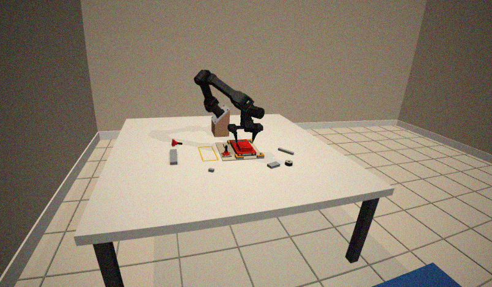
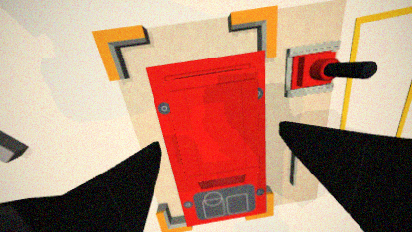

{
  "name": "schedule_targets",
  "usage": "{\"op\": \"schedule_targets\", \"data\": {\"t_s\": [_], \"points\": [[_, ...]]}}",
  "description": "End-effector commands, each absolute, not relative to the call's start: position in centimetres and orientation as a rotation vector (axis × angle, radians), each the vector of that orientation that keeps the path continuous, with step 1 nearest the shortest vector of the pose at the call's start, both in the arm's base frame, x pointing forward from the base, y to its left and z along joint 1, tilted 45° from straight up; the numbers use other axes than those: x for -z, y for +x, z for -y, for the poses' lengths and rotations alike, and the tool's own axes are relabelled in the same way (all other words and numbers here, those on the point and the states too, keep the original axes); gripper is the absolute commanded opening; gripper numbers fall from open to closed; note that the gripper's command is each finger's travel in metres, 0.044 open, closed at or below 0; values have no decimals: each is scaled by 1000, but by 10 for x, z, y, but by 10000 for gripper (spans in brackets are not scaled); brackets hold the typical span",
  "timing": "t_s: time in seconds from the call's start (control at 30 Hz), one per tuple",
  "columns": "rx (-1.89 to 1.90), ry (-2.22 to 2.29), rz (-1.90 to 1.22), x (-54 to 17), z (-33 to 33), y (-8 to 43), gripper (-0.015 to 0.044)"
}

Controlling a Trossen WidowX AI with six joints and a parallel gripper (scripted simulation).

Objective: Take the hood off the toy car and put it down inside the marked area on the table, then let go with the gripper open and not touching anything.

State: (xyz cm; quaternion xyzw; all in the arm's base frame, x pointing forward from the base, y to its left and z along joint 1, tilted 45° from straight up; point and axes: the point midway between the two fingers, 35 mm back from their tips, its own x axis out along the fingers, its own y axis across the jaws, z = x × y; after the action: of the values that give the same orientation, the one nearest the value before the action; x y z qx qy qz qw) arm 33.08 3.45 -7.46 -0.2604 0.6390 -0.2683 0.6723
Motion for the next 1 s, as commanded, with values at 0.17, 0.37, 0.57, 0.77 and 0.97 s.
{"op": "schedule_targets", "data": {"t_s": [0.17, 0.37, 0.57, 0.77, 0.97], "points": [[606, -598, -1445, 82, -27, 328, 440], [606, -598, -1445, 84, -25, 327, 440], [606, -599, -1445, 85, -24, 328, 440], [606, -599, -1445, 87, -22, 328, 440], [606, -599, -1445, 89, -20, 328, 440]]}}
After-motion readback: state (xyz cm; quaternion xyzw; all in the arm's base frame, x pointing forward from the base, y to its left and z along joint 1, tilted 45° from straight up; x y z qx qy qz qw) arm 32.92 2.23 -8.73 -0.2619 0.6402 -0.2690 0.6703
